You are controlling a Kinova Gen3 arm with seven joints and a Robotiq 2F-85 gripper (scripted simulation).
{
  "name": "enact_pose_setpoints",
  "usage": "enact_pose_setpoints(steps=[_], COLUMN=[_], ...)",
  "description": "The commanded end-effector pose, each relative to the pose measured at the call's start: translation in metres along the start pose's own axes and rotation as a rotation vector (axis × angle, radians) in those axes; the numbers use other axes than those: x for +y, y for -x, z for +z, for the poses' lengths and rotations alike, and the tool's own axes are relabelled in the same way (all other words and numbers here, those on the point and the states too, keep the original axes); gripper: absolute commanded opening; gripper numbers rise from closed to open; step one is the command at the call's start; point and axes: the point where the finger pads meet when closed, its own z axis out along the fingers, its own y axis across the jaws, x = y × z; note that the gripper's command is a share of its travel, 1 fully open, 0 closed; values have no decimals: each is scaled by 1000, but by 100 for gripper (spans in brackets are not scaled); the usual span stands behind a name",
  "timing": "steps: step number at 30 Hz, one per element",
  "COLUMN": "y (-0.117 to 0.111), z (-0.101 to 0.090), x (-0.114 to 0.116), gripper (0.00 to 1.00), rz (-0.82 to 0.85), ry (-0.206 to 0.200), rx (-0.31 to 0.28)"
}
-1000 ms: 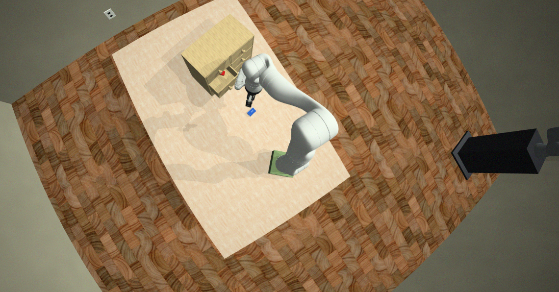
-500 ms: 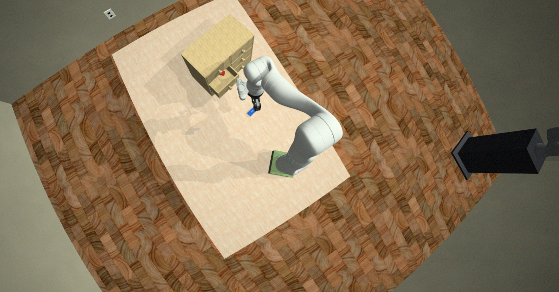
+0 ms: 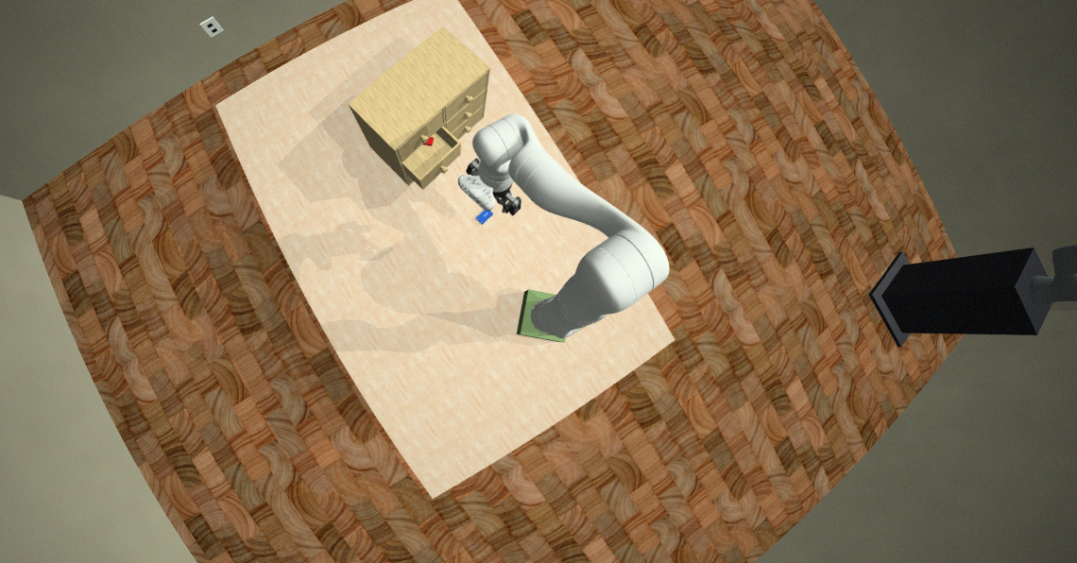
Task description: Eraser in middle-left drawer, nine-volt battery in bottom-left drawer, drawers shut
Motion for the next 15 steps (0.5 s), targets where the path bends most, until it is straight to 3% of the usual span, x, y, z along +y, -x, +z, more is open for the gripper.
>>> enact_pose_setpoints(steps=[1,15], y=[1,-4], z=[-4,-12], x=[-2,-19], gripper=[100,100], rz=[-63,-613], ry=[10,12], rx=[3,-9])
